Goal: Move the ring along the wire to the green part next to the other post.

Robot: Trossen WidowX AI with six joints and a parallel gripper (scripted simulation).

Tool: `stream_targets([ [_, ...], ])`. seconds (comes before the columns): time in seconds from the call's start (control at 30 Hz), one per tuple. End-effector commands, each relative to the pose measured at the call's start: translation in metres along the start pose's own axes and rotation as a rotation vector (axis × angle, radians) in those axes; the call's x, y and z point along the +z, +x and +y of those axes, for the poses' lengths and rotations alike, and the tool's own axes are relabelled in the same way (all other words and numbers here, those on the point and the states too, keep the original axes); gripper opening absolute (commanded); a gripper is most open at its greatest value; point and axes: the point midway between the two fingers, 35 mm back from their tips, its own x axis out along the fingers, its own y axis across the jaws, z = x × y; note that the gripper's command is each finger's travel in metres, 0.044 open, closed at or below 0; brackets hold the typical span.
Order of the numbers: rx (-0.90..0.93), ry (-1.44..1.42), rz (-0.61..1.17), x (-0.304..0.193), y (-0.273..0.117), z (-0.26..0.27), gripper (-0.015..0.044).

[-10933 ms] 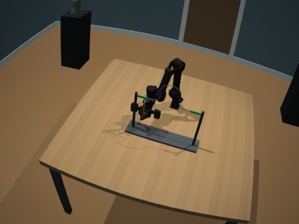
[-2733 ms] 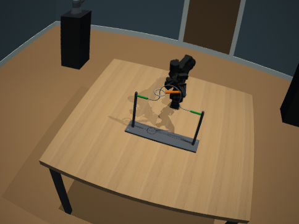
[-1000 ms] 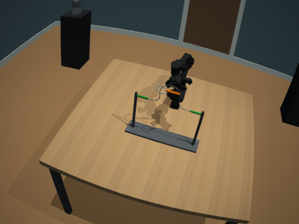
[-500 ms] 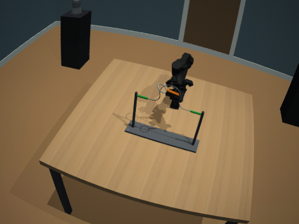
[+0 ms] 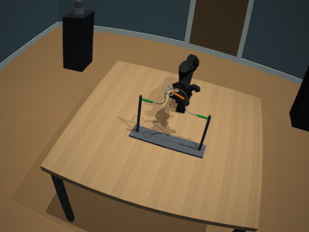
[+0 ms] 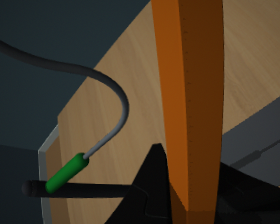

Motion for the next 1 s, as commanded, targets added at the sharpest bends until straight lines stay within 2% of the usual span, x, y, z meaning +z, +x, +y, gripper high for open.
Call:
stream_targets([
  [0.0,-0.033,-0.058,-0.015,0.003,-0.001,-0.001,-0.0150],
  [0.97,-0.303,-0.443,-0.073,0.009,-0.002,-0.028,-0.0150],
])
